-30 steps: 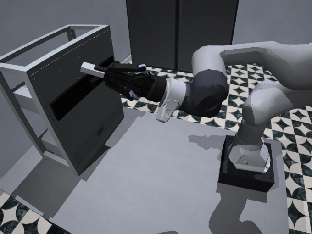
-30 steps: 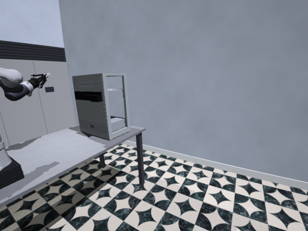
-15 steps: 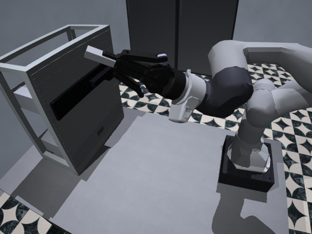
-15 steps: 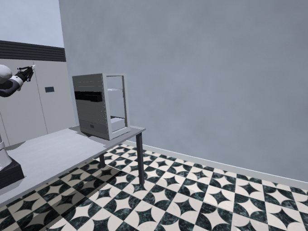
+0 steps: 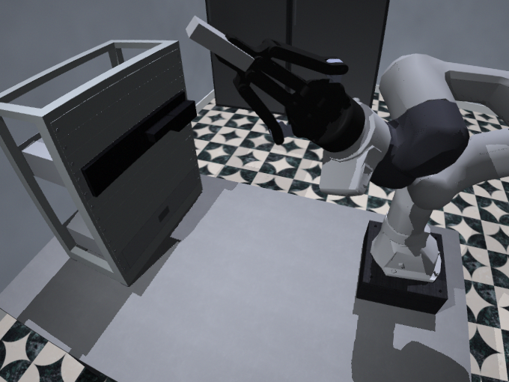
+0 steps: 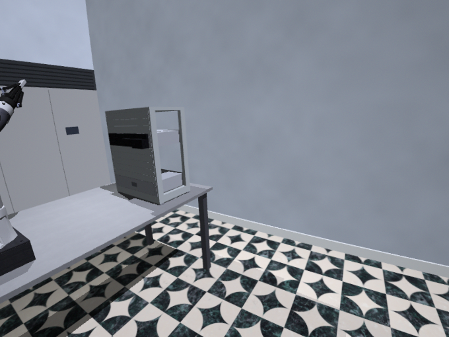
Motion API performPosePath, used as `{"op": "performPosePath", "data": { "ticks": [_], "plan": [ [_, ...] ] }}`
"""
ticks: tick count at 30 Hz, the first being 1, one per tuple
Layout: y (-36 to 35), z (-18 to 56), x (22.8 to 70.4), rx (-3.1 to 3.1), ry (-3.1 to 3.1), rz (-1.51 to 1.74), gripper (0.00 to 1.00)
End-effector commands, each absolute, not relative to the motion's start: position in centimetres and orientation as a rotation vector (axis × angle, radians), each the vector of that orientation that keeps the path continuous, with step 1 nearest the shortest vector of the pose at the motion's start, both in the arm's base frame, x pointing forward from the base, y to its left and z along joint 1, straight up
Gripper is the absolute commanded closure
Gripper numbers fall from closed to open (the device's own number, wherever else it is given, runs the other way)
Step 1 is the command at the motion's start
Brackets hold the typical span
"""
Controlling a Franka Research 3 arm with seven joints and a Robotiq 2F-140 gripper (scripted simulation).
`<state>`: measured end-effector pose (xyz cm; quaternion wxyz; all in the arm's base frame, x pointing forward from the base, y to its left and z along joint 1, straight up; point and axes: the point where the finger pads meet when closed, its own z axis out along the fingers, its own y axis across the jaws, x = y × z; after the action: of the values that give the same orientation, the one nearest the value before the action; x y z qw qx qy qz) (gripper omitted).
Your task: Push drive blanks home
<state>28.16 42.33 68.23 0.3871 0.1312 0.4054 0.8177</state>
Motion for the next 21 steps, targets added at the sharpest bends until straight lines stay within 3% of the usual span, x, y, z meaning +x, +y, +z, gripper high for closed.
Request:
{"op": "performPosePath", "data": {
  "ticks": [1,21],
  "plan": [
    [42.3,68.8,26.9,0.296,1.080,2.116,1.00],
    [40.2,78.2,10.0,0.066,0.901,2.395,1.00]
  ]
}}
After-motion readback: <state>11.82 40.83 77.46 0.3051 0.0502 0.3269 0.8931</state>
